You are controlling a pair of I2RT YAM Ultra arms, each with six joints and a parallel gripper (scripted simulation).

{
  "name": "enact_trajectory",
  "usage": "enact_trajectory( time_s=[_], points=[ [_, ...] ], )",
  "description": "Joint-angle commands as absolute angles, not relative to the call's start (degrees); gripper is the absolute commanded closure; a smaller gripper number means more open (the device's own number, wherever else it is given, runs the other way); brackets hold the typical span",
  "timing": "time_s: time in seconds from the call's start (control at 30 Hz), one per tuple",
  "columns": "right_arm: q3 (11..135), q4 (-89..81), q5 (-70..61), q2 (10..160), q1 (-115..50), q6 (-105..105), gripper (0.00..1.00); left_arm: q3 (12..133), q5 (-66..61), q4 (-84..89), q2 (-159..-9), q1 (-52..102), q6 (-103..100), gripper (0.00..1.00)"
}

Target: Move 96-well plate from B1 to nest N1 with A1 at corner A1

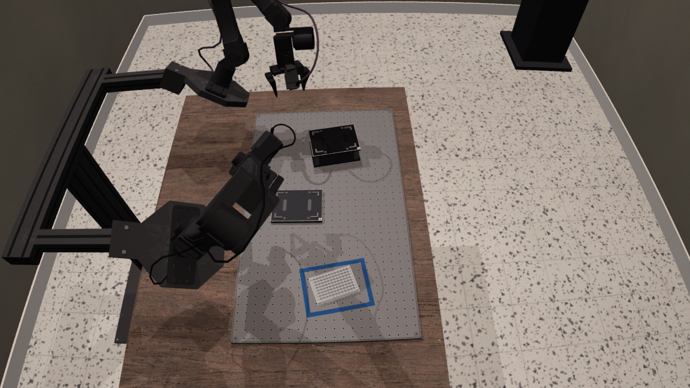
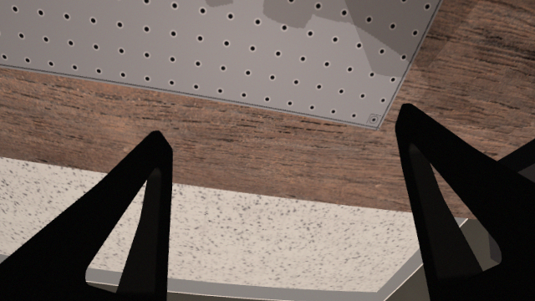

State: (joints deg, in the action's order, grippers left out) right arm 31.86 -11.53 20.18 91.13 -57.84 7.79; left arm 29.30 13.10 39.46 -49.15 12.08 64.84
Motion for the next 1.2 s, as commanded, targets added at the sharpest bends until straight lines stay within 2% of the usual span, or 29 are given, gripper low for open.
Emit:
enact_trajectory(
  time_s=[0.0, 0.63, 0.77, 1.03, 1.1, 1.17],
  points=[
    [32.47, -11.14, 19.67, 90.59, -58.57, 7.9, 0.0, 29.87, 12.46, 39.53, -48.74, 12.37, 64.86, 0.0],
    [32.02, -10.27, 20.19, 90.69, -57.98, 8.85, 0.0, 29.74, 13.7, 37.63, -49.18, 12.35, 63.88, 0.0],
    [29.86, -7.61, 19.7, 88.24, -55.95, 13.34, 0.0, 31.55, 14.57, 31.81, -50.41, 15.23, 59.99, 0.0],
    [21.31, 0.26, 15.62, 74.9, -42.72, 29.1, 0.0, 37.82, 17.04, 13.26, -58.0, 31.53, 47.72, 0.0],
    [21.31, 0.26, 15.62, 74.9, -42.72, 29.1, 0.0, 37.82, 17.04, 13.26, -58.0, 31.53, 47.72, 0.0],
    [19.5, 2.52, 11.61, 71.57, -38.27, 33.93, 0.0, 39.4, 18.79, 5.04, -63.01, 35.95, 44.6, 0.0]
  ],
)
